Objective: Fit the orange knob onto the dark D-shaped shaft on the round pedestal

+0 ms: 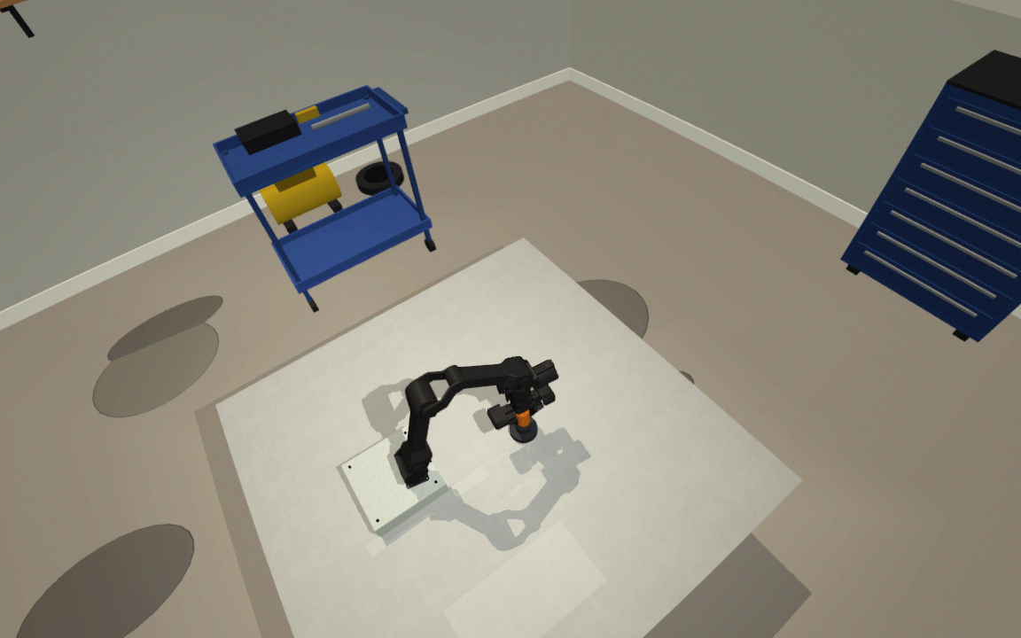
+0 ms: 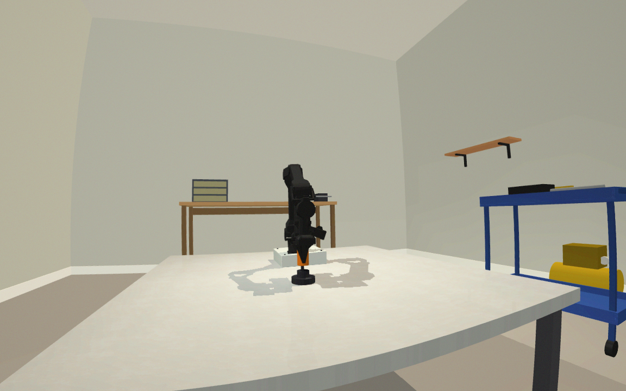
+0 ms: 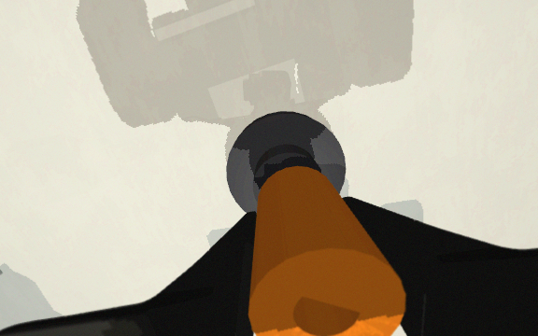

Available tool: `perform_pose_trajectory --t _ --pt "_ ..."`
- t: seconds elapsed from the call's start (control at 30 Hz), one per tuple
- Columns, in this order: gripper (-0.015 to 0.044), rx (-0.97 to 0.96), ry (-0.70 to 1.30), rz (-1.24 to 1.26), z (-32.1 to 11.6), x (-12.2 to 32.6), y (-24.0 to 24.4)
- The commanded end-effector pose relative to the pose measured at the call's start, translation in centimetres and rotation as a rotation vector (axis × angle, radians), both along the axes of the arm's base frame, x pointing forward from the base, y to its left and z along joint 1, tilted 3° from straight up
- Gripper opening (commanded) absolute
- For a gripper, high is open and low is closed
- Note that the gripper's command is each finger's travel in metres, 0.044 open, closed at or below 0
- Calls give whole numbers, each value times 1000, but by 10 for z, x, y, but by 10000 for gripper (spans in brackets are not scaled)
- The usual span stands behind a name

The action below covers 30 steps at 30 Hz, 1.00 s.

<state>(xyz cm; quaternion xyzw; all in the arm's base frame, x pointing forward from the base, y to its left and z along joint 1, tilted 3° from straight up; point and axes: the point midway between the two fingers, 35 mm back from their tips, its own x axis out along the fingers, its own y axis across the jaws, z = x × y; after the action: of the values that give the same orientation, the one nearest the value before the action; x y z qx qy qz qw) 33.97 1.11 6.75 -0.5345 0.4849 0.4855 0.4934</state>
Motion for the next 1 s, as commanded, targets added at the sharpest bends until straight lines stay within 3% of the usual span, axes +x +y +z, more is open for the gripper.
perform_pose_trajectory --t 0.0,0.97 --pt "0 0 1 13 -2 0 0" --pt "0 -1 2 35 -4 -1 0"
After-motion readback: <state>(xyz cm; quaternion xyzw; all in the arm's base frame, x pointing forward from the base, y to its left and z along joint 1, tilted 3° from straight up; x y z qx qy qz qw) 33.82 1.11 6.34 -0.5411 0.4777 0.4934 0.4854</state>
